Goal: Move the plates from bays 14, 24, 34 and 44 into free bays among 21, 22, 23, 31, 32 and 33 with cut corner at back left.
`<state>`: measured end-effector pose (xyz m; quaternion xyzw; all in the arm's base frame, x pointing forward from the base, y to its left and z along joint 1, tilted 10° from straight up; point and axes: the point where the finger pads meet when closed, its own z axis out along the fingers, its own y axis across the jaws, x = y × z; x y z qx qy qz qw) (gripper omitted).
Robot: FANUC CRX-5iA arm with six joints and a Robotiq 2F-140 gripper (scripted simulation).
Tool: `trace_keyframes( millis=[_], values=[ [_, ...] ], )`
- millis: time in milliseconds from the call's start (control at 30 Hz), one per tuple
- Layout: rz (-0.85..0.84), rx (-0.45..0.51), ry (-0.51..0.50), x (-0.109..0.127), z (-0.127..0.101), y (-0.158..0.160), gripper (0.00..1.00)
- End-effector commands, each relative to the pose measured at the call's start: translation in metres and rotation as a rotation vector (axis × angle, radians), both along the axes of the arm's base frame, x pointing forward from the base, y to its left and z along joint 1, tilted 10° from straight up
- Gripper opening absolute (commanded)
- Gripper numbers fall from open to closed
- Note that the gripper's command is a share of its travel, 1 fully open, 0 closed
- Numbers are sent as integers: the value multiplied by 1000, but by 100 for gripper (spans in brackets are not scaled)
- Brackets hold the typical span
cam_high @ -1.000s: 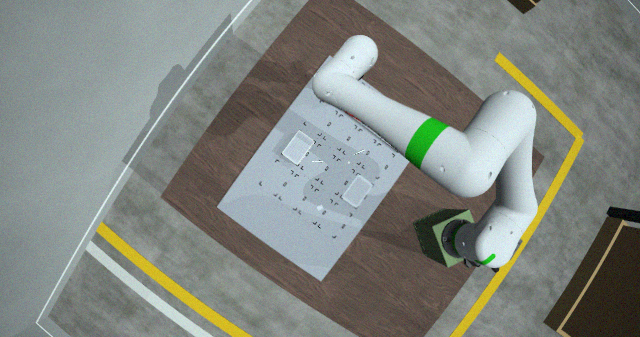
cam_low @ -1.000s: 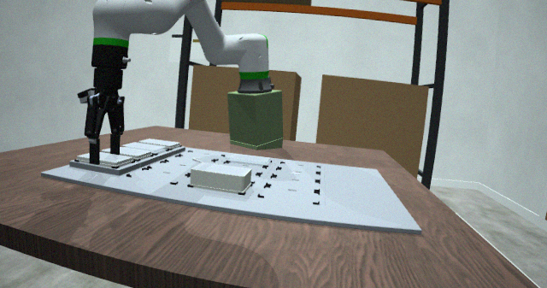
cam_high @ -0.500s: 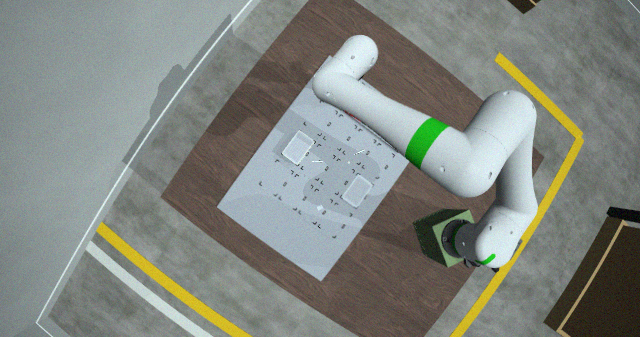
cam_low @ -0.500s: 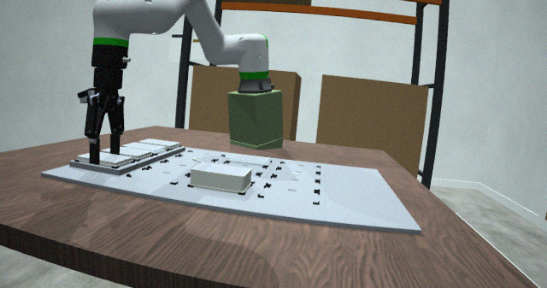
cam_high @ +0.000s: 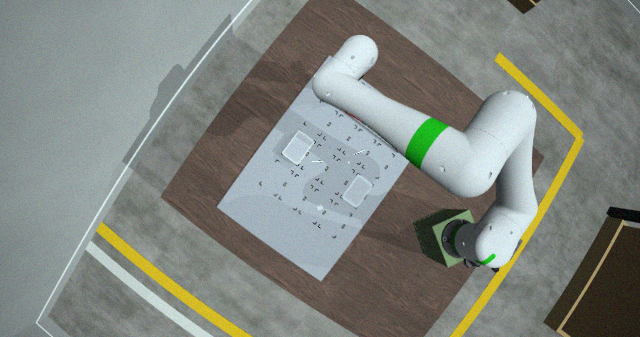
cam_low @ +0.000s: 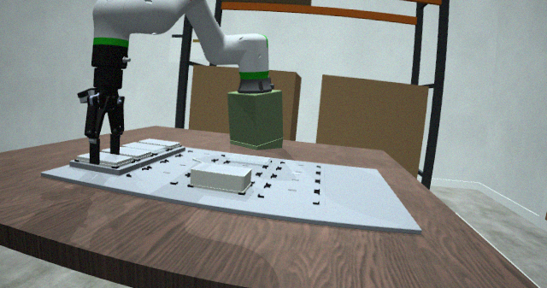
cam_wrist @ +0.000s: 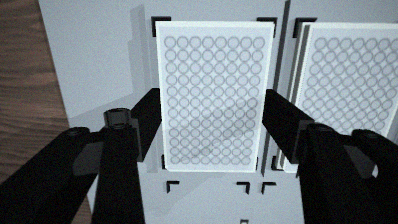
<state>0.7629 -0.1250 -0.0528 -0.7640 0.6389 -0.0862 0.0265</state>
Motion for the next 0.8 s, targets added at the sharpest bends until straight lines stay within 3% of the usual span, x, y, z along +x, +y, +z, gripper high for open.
trace_keyframes(
  millis=[0, 767],
  values=[
    [0, 0, -2, 1, 1, 0, 59],
    [0, 0, -2, 1, 1, 0, 58]
  ],
)
